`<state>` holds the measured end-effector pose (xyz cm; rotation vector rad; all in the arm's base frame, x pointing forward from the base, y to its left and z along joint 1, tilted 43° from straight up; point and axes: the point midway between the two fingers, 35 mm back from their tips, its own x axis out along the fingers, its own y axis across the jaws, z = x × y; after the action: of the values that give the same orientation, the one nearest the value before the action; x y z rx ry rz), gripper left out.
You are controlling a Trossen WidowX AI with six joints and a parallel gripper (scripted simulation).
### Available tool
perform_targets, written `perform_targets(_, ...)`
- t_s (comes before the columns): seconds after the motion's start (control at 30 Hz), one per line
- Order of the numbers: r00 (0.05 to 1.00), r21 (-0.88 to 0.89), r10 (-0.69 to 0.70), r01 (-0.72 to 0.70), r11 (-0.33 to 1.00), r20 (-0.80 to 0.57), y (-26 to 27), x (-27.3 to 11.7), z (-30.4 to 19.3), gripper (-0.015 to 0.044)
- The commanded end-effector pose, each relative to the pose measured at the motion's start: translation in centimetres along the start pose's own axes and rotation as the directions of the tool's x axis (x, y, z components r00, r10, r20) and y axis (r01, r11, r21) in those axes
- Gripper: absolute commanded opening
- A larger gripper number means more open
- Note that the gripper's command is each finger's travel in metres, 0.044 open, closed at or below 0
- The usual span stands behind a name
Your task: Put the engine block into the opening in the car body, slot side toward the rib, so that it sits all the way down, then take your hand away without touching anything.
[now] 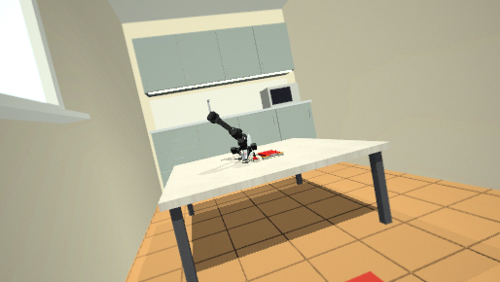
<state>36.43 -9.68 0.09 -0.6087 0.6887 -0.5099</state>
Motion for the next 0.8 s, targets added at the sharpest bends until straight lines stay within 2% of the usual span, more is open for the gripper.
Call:
perform_targets(0.0, 1.0, -0.003, 0.002, -0.002, 1.0, -0.002, 0.0, 0.6, -0.6, 0.0)
perform_targets(0.37, 1.0, -0.003, 0.001, -0.001, 1.0, -0.002, 0.1, 1.3, -1.2, 0.0)
perform_targets(0.77, 1.0, -0.001, 0.003, -0.003, 1.0, 0.009, 0.1, 1.3, -1.1, 0.0315)
